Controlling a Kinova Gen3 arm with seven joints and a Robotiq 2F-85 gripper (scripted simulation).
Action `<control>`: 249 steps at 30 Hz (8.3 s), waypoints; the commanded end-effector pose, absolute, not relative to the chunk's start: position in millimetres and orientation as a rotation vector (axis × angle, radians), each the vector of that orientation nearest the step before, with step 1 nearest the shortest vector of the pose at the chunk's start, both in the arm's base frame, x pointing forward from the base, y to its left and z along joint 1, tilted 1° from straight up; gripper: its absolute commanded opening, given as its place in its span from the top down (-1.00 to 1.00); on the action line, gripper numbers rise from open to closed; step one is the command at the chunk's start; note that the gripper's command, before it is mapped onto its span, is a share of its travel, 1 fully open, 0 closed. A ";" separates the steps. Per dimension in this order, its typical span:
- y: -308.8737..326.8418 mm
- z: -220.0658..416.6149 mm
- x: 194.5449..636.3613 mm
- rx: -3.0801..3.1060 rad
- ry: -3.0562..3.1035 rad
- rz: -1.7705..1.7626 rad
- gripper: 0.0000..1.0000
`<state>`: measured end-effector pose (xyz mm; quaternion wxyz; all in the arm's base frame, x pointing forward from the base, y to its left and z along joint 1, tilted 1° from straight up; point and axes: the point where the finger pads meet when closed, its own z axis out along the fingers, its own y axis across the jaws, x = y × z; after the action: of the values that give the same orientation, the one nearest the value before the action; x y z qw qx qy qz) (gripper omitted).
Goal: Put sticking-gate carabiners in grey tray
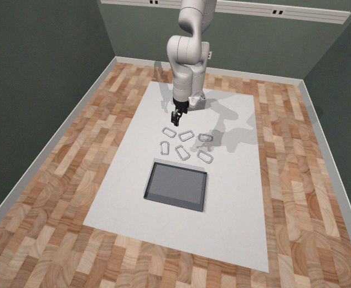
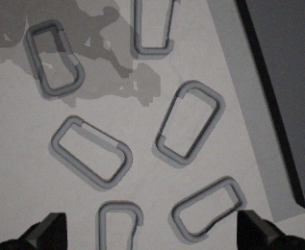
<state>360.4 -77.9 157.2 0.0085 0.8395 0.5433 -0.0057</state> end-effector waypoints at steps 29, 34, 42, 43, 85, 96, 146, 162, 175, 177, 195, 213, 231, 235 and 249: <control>-136.3 68.9 304.6 2.626 1.685 -0.017 -1.00; -136.3 68.9 304.6 2.626 1.685 -0.017 -1.00; -157.7 33.1 282.5 2.626 1.688 -0.015 -1.00; -157.7 33.1 282.5 2.626 1.688 -0.015 -1.00; -159.4 -47.1 282.0 2.627 1.679 -0.012 -1.00; -159.3 -69.1 282.4 2.627 1.685 -0.012 -1.00; -159.9 -73.2 282.1 2.633 1.675 -0.017 -0.50; -160.0 -73.1 282.2 2.633 1.675 -0.017 -0.50; -160.0 -73.1 282.2 2.633 1.675 -0.017 -0.50; -160.0 -73.1 282.2 2.633 1.675 -0.017 -0.42; -160.4 -72.4 283.1 2.631 1.674 -0.014 -0.34; -160.3 -71.6 282.9 2.631 1.674 -0.014 -0.26; -160.0 -70.8 282.5 2.631 1.673 -0.014 -0.18; -160.0 -70.8 282.5 2.631 1.673 -0.014 -0.18; -159.8 -70.1 282.1 2.631 1.673 -0.013 -0.14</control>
<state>281.4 -159.5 -70.0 0.0113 0.8437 0.5367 -0.0047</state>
